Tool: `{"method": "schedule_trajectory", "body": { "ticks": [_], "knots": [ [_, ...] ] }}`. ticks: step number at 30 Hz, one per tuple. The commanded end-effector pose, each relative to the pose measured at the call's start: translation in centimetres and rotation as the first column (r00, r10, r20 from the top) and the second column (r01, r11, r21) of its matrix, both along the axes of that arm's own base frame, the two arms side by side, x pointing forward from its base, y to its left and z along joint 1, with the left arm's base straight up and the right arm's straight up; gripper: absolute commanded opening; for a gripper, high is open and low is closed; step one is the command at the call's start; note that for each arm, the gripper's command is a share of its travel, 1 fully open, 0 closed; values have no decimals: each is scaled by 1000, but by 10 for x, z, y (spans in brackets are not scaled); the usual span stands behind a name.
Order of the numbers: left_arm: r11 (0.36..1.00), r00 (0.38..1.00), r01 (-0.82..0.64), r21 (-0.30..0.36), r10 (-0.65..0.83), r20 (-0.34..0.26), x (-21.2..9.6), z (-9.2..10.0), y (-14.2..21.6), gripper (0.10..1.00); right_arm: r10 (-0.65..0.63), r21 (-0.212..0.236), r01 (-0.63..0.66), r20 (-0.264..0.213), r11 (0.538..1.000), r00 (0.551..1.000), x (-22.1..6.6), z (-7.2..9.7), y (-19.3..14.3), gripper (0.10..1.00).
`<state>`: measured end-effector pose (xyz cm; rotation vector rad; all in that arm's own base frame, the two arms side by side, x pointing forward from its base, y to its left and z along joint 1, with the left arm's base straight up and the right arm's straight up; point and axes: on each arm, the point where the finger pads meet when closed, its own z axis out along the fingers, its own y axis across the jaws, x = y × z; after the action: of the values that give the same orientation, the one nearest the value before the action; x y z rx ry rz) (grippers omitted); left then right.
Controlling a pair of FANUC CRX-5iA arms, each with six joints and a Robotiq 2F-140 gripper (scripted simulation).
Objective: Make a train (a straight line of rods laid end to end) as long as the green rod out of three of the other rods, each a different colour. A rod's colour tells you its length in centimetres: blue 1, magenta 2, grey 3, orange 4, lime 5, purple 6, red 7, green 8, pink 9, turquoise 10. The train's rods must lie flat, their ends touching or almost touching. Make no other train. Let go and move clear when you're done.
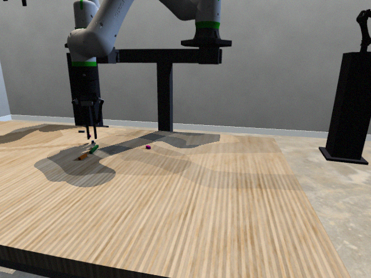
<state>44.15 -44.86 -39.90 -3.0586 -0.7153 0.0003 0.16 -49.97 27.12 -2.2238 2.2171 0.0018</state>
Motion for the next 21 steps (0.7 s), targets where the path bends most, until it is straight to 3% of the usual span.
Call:
{"method": "schedule_trajectory", "body": {
  "ticks": [1, 12, 19, 20, 21],
  "knots": [
    [1000, 1000, 0, -2, 0, 2, 1, 22, -1, 231, 0, -2, 0, 0, 1000, 1000, 0, 1, 0, 1000],
    [1000, 1000, 0, -2, 0, 2, 1, 66, -1, 231, 0, -2, 0, 0, 1000, 1000, 0, 1, 0, 1000],
    [1000, 1000, 0, -2, 0, 2, 1, 74, -1, 231, 0, -2, 0, 0, 1000, 1000, 0, 1, 0, 1000],
    [1000, 1000, 0, -2, 0, 2, 1, 74, -1, 1000, 0, -2, 0, 0, 1000, 1000, 0, 1, 0, 1000],
    [1000, 1000, 0, -2, 0, 2, 1, 74, -1, 1000, 0, -2, 0, 0, 1000, 1000, 0, 1, 0, 1000]
  ]
}}
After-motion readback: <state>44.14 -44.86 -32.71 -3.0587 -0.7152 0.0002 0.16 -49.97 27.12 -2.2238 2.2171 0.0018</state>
